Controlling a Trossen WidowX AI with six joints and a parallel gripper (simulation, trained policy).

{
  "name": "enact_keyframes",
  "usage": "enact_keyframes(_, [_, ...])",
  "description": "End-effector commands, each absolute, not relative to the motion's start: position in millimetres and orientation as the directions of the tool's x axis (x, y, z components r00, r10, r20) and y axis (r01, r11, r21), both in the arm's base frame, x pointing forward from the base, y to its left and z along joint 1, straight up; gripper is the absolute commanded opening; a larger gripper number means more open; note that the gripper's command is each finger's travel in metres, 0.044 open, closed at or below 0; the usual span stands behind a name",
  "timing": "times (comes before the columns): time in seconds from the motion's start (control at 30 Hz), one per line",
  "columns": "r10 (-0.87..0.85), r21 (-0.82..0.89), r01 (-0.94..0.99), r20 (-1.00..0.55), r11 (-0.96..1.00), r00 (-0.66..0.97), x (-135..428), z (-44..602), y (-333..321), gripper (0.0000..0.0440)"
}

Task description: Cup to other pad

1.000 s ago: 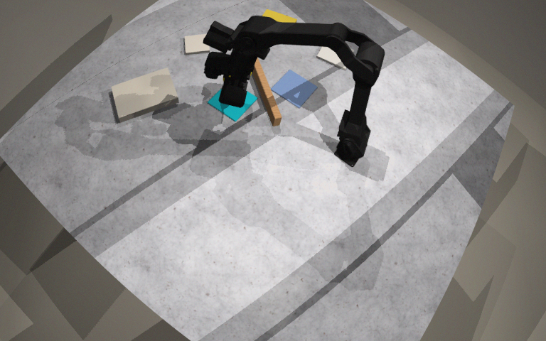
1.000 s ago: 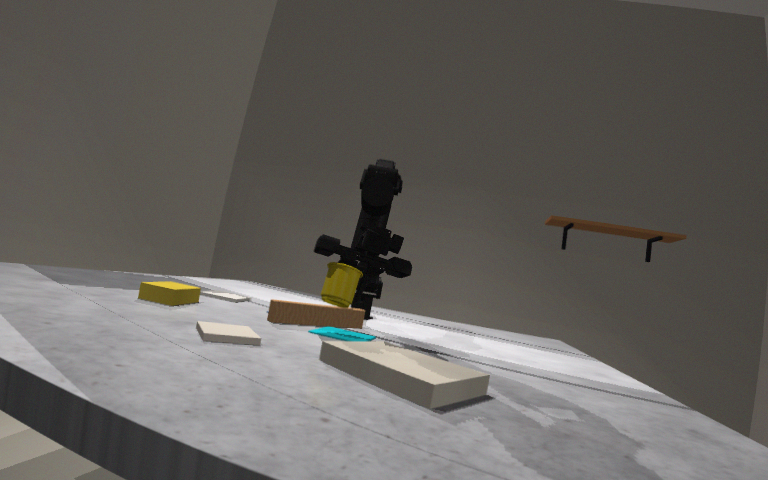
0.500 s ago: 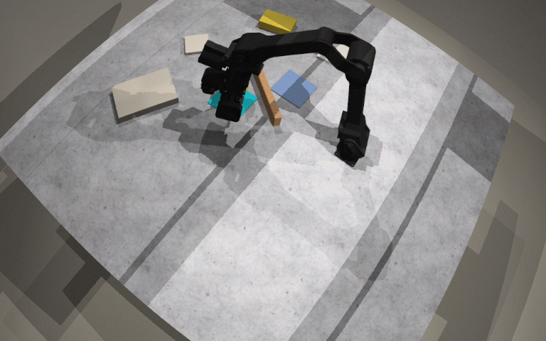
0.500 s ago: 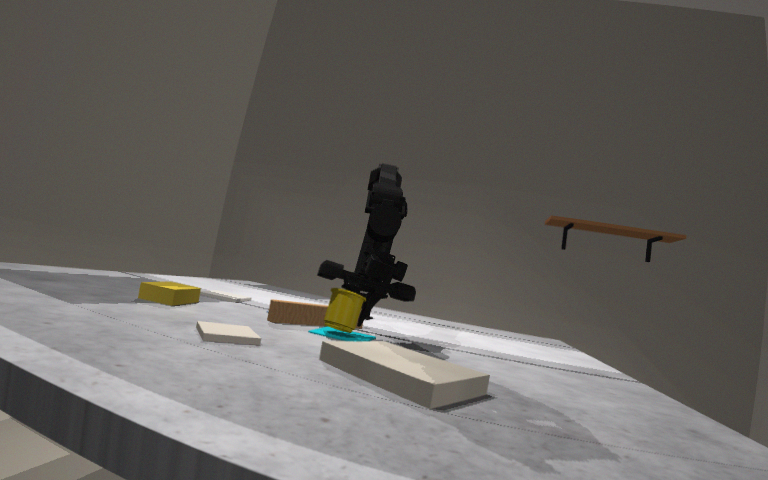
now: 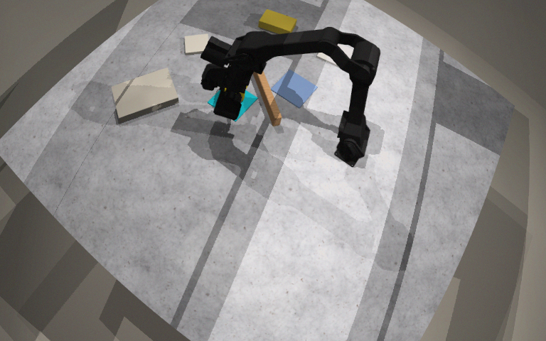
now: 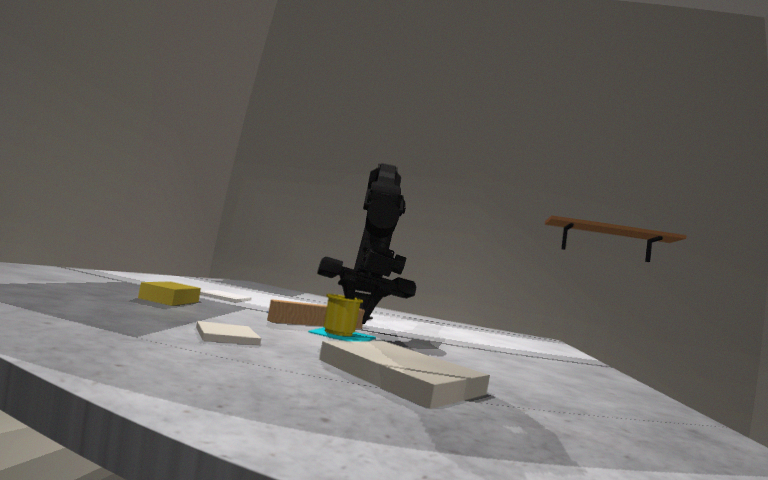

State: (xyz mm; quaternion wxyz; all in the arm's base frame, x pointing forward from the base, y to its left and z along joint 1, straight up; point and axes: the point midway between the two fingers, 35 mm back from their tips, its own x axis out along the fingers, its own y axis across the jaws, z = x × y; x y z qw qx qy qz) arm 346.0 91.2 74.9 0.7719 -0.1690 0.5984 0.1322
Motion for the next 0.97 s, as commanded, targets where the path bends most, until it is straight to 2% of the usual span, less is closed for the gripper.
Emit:
enact_keyframes(0.0, [0.02,-0.094,-0.405,-0.963,0.909,0.269,345,83,92,0.0123])
enact_keyframes(0.67, [0.094,-0.046,-0.381,-0.936,0.923,0.34,324,137,86,0.0202])
enact_keyframes(0.73, [0.098,-0.048,-0.377,-0.929,0.925,0.357,324,144,85,0.0224])
enact_keyframes(0.93, [0.105,-0.049,-0.358,-0.911,0.932,0.399,325,163,81,0.0369])
